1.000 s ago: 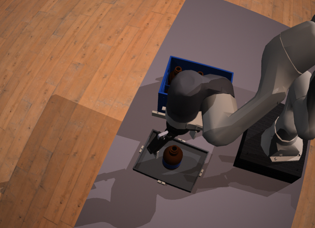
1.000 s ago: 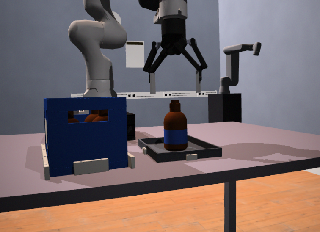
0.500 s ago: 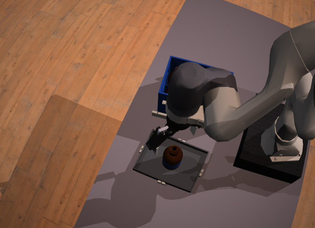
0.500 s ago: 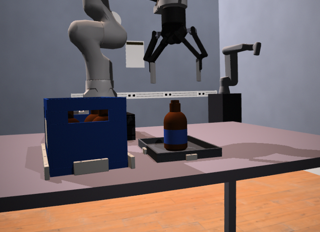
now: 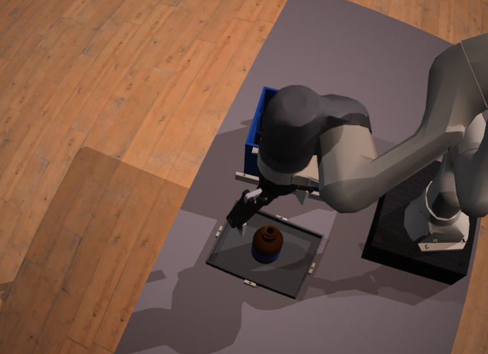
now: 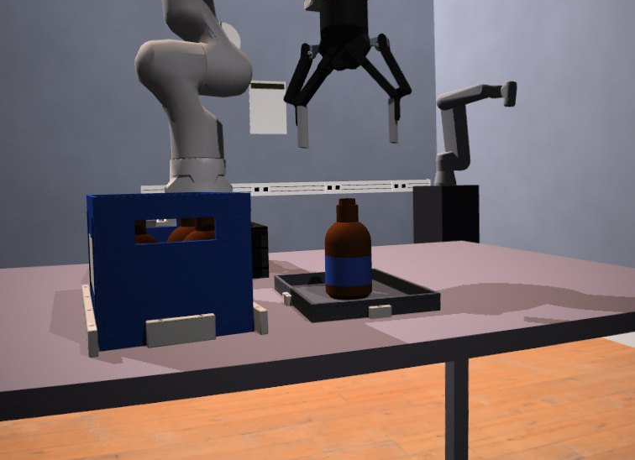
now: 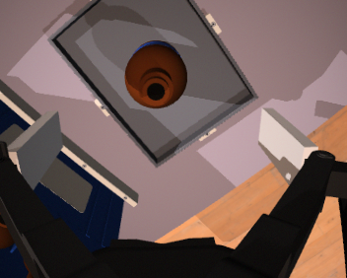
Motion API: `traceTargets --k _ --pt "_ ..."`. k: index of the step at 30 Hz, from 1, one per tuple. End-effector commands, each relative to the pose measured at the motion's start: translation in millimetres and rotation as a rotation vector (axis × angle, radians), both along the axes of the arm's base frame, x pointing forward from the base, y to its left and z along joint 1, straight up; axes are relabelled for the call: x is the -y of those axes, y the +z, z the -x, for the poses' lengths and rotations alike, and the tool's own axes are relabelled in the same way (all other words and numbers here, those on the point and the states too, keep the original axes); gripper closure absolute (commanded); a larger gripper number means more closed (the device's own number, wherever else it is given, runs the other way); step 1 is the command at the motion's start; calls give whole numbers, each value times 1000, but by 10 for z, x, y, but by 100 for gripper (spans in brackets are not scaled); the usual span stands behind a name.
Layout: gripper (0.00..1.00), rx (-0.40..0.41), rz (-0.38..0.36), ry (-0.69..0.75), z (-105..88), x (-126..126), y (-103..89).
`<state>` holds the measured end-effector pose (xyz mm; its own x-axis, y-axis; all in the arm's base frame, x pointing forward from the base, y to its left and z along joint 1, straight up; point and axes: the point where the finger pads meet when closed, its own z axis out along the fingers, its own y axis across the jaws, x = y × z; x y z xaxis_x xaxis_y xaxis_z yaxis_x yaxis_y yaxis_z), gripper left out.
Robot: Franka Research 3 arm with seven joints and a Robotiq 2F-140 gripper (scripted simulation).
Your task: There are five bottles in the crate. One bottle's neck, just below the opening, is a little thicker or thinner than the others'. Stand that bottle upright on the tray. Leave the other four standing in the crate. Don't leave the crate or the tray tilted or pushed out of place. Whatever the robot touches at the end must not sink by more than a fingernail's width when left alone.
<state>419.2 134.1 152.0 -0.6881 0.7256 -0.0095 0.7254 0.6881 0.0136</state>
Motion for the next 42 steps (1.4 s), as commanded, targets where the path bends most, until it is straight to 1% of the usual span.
traceTargets --k 1,10,11,42 --pt "0 -12 -1 2 33 7 25" --pt "0 -12 -1 2 33 8 51" --pt "90 -12 -1 2 33 8 51" --pt "90 -12 -1 2 33 8 51"
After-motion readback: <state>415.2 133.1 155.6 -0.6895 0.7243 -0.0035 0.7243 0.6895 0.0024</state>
